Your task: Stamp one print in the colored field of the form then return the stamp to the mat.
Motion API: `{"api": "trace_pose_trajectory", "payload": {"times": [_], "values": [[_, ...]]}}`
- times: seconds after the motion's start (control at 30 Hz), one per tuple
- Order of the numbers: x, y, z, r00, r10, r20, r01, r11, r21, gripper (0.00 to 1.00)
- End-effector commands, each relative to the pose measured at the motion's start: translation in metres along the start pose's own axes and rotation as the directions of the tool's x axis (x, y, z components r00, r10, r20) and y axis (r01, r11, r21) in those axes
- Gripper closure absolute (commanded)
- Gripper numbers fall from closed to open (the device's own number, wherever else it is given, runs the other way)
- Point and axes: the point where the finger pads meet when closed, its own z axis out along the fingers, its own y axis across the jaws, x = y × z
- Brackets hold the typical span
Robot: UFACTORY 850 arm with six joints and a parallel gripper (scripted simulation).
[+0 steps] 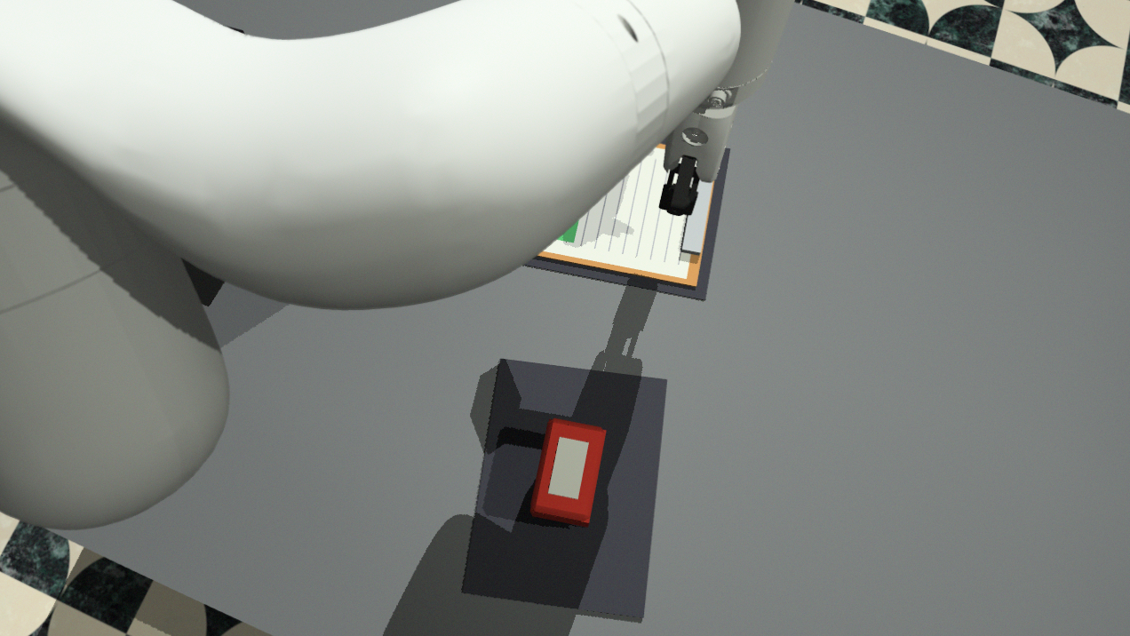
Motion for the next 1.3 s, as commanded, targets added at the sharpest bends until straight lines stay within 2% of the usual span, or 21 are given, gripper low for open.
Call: {"api": "trace_pose_trajectory", "payload": {"times": [0.0,0.17,0.37,0.5,0.57,0.7,0.83,0.9,0.93,1.03,1.23,1.27], "values": [[-0.001,0.0,-0.001,1.0,0.001,0.002,-0.001,1.0,-0.001,0.0],[-0.001,0.0,-0.003,1.0,0.027,0.002,-0.027,1.0,0.0,0.0],[-0.002,0.0,-0.012,0.986,0.17,0.003,-0.17,0.986,0.0,0.0],[-0.003,0.0,-0.031,0.905,0.426,0.004,-0.426,0.905,0.001,0.0],[-0.004,-0.001,-0.043,0.866,0.5,0.002,-0.5,0.866,0.001,0.0],[-0.004,0.0,-0.067,0.746,0.666,-0.005,-0.666,0.746,0.0,0.0],[-0.003,0.0,-0.088,0.597,0.803,-0.011,-0.803,0.597,0.001,0.0],[-0.003,0.0,-0.088,0.597,0.803,-0.011,-0.803,0.597,0.001,0.0],[-0.003,0.0,-0.092,0.471,0.882,-0.012,-0.882,0.471,0.002,0.0],[-0.002,0.0,-0.101,0.367,0.93,-0.014,-0.93,0.367,0.004,0.0],[-0.002,0.0,-0.104,0.08,0.997,-0.003,-0.997,0.08,0.0,0.0],[-0.002,0.0,-0.104,0.065,0.998,-0.001,-0.998,0.065,-0.001,0.0]]}}
